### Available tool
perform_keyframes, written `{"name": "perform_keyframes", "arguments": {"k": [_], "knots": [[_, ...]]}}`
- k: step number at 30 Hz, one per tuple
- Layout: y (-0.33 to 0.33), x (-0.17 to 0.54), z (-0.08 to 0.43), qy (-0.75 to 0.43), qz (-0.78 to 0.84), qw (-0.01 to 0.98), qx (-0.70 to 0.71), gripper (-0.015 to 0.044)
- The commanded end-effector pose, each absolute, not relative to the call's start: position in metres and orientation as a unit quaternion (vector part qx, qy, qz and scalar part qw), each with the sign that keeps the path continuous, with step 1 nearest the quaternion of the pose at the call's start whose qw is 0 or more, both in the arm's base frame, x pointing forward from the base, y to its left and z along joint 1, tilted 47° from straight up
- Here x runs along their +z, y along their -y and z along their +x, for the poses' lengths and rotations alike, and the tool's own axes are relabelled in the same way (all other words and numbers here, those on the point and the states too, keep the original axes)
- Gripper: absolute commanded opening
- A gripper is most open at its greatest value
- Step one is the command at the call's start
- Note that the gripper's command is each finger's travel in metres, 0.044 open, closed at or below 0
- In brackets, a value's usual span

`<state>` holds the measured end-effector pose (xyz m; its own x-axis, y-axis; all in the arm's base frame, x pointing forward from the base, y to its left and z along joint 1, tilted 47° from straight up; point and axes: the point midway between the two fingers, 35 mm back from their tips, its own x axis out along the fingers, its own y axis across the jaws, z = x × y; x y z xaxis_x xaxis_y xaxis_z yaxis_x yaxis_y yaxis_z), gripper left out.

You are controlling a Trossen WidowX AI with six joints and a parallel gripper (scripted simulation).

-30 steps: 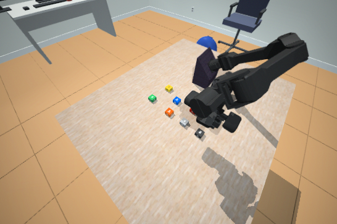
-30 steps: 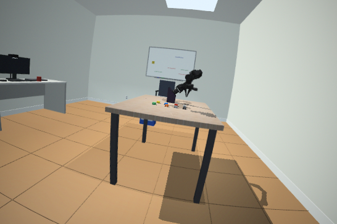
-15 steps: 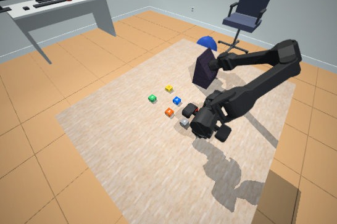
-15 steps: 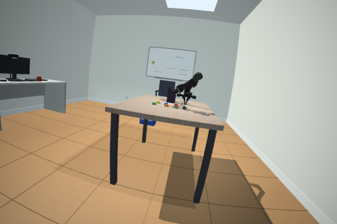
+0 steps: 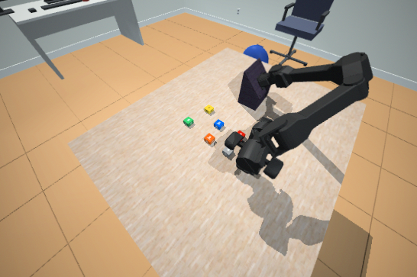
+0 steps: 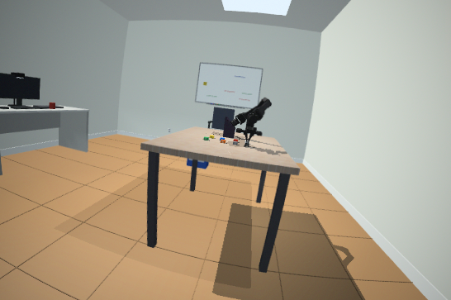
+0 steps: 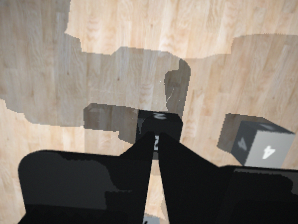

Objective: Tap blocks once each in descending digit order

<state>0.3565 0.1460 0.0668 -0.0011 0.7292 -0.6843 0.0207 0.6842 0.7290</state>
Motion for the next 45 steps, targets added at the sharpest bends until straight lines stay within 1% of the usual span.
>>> {"name": "perform_keyframes", "arguments": {"k": [1,4,8,12,17,22,24,27,30,33,37,39,45], "knots": [[-0.149,0.064,0.356,-0.653,0.290,0.644,0.273,0.0020],[-0.149,0.064,0.356,-0.653,0.290,0.644,0.273,0.0020],[-0.129,0.082,0.356,-0.653,0.290,0.645,0.273,0.0020],[-0.125,0.085,0.357,-0.653,0.290,0.645,0.273,0.0020],[-0.075,0.131,0.358,-0.654,0.288,0.645,0.271,0.0020],[-0.066,0.136,0.358,-0.654,0.288,0.645,0.271,0.0020],[-0.047,0.119,0.367,-0.654,0.286,0.648,0.266,0.0020],[-0.001,0.077,0.380,-0.656,0.281,0.651,0.258,0.0020],[0.041,0.037,0.383,-0.657,0.279,0.652,0.255,0.0020],[0.085,-0.008,0.376,-0.658,0.278,0.652,0.256,0.0020],[0.135,-0.068,0.352,-0.656,0.281,0.649,0.264,0.0020],[0.145,-0.081,0.345,-0.655,0.283,0.648,0.266,0.0020],[0.145,-0.082,0.345,-0.655,0.283,0.648,0.266,0.0020]]}}
